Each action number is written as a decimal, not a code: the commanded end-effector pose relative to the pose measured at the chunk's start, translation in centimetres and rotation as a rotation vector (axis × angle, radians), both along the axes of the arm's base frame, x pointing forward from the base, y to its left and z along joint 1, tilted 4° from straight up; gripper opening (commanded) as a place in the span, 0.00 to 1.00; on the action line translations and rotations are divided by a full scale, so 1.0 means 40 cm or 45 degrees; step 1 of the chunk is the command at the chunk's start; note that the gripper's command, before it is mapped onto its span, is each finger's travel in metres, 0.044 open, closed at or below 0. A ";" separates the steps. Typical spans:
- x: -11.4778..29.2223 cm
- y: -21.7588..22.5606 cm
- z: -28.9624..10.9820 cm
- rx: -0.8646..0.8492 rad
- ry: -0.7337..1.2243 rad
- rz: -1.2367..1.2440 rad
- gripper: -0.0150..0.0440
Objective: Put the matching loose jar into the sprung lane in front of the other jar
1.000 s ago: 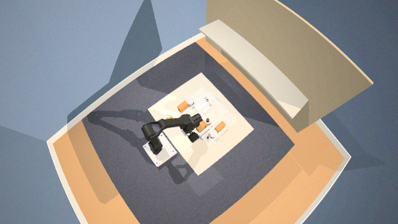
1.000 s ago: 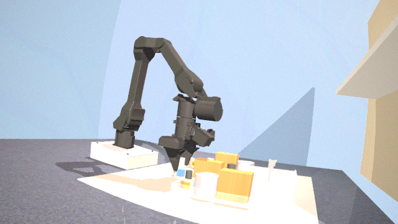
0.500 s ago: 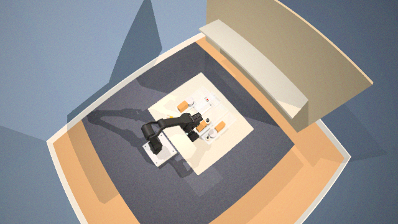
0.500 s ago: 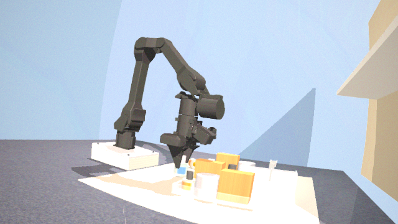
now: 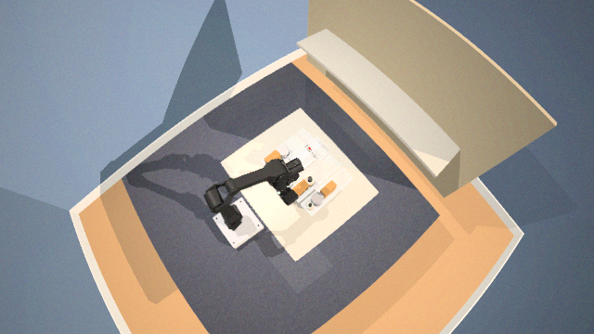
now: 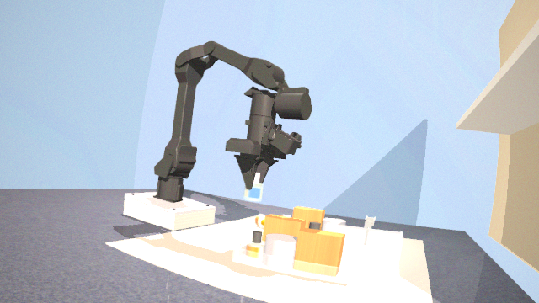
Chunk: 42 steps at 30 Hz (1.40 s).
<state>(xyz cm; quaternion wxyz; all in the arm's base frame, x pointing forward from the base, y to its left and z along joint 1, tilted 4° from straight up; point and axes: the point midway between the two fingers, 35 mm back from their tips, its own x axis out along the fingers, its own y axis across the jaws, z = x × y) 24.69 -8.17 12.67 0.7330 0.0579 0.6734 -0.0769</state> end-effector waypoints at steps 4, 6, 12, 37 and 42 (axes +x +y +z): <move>0.010 0.015 0.007 0.003 -0.008 0.003 0.25; 0.027 0.032 -0.016 0.003 -0.008 0.016 0.25; 0.071 0.089 -0.085 0.002 -0.008 0.055 0.25; 0.092 0.100 -0.161 0.002 -0.009 0.064 0.25; 0.096 0.100 -0.161 0.002 -0.009 0.064 0.25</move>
